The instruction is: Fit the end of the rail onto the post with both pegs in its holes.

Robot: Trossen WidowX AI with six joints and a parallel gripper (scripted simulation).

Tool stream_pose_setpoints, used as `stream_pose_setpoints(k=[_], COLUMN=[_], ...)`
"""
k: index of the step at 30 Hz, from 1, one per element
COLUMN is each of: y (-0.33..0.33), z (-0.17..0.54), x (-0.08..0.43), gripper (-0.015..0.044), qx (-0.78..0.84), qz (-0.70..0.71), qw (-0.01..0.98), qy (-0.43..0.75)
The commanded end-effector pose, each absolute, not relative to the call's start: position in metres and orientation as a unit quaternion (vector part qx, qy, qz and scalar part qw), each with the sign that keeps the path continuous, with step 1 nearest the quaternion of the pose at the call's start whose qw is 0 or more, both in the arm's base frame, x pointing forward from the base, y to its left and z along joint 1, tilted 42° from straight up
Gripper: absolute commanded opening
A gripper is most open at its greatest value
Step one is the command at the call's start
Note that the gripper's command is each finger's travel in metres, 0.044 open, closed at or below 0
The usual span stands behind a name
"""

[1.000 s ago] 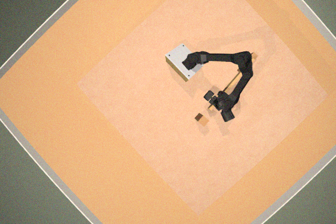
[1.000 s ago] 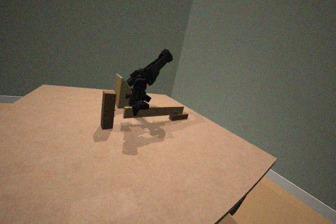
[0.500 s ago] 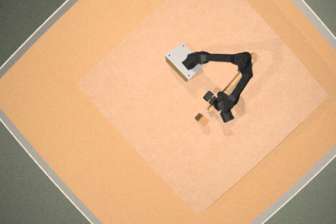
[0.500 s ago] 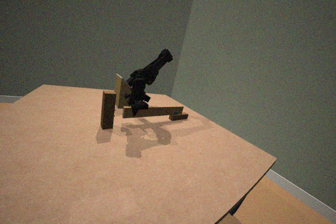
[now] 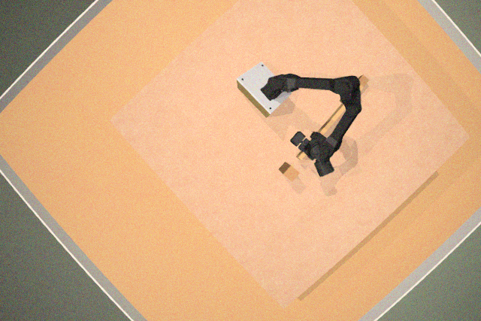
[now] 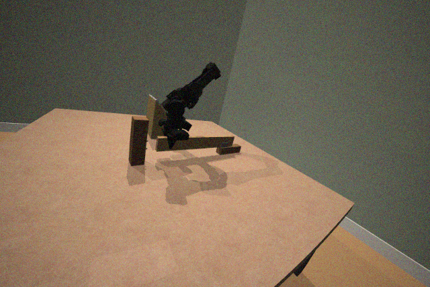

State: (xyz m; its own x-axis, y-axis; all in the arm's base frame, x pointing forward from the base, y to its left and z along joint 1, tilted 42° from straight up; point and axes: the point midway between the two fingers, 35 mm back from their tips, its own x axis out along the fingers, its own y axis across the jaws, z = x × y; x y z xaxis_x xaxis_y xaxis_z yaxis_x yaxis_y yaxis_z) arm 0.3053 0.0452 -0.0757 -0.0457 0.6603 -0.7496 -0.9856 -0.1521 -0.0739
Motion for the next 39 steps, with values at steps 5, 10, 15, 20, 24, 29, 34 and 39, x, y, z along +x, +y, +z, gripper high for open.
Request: stream_pose_setpoints(k=[5,10,15,20,24,29,34,39], y=[0.0411,0.0401,0.0388,0.0374,0.0364,0.0352,0.0342,0.0333], z=[-0.0775,-0.0786,-0.0794,-0.0801,-0.0806,-0.0816,-0.0828,-0.0840], x=[0.3067,0.3069,0.3072,0.3074,0.3076,0.3078,0.3080,0.3082], gripper=[0.0000,0.0000,0.0000,0.0000,0.0000,0.0000,0.0000,0.0000], qx=[-0.336,-0.336,-0.336,-0.336,-0.336,-0.336,-0.336,-0.336], qz=[0.679,0.679,0.679,0.679,0.679,0.679,0.679,0.679], qw=[0.606,0.606,0.606,0.606,0.606,0.606,0.606,0.606], qy=[0.243,0.243,0.243,0.243,0.243,0.243,0.243,0.243])
